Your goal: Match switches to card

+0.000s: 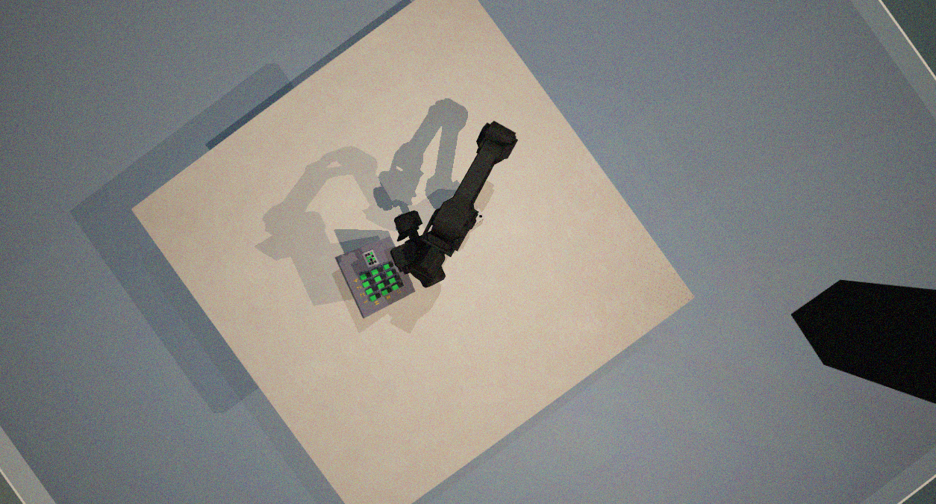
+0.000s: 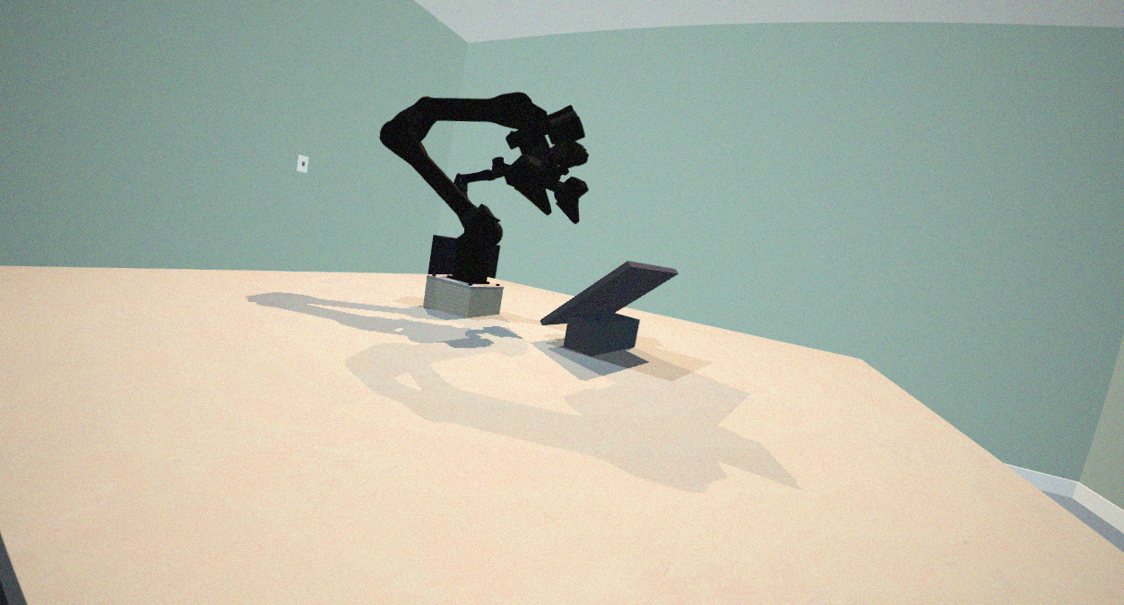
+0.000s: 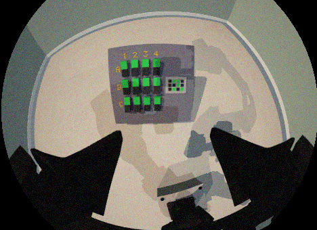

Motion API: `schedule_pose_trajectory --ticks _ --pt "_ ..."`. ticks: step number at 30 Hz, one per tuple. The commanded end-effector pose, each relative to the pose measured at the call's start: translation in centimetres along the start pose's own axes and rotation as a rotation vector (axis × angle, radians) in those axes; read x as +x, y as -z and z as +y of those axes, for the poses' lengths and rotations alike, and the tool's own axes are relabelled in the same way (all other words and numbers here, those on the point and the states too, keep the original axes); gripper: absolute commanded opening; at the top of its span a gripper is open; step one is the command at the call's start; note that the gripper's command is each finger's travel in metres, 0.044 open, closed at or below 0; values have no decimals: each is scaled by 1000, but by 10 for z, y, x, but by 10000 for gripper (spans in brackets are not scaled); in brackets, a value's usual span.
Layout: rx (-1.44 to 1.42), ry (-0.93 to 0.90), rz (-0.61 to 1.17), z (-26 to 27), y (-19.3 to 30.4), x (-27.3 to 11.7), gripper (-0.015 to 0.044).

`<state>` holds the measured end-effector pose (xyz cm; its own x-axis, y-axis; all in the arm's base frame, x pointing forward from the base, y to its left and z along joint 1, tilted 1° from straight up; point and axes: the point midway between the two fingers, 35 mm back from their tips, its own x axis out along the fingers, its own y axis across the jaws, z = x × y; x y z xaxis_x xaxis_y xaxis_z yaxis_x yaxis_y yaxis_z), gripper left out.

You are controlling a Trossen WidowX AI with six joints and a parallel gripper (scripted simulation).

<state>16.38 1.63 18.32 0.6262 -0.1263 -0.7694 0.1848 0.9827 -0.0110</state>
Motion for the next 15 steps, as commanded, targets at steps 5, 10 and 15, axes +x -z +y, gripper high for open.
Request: schedule_pose_trajectory --ticks 5,10,15 --pt "3 -16 -16 27 -27 25 269" --pt "6 -38 -39 63 -58 70 138" --pt "7 -44 -47 72 -65 84 6"
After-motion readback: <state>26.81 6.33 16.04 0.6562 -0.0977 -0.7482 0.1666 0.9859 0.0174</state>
